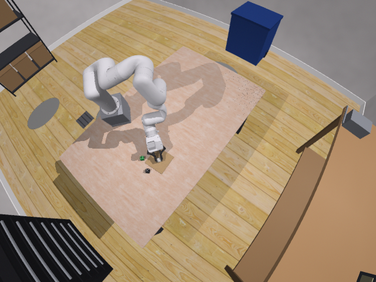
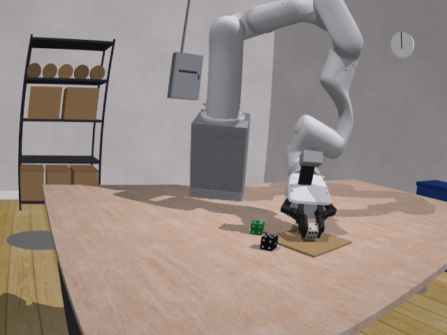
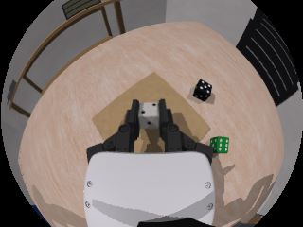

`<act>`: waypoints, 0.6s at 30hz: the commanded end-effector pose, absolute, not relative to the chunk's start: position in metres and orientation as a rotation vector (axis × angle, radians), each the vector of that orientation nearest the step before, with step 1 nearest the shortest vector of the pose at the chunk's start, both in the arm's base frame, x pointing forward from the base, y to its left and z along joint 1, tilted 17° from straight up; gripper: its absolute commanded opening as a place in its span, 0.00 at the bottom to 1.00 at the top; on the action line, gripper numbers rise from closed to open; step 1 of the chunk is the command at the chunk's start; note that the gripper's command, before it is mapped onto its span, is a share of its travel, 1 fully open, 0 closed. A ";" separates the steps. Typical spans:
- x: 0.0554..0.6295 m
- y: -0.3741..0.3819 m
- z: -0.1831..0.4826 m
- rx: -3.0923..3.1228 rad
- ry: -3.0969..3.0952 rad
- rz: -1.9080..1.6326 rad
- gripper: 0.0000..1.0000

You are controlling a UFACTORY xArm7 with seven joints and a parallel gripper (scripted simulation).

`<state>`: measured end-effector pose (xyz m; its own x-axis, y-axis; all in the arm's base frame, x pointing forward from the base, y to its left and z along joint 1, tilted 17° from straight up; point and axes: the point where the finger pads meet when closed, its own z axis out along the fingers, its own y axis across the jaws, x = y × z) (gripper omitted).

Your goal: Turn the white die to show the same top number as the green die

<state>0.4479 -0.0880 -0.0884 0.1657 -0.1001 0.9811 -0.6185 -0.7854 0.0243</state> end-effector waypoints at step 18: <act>0.450 -0.089 -0.092 2.027 -0.681 1.657 0.21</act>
<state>0.4490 -0.0889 -0.0928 0.1656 -0.1001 0.9811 -0.6185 -0.7854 0.0242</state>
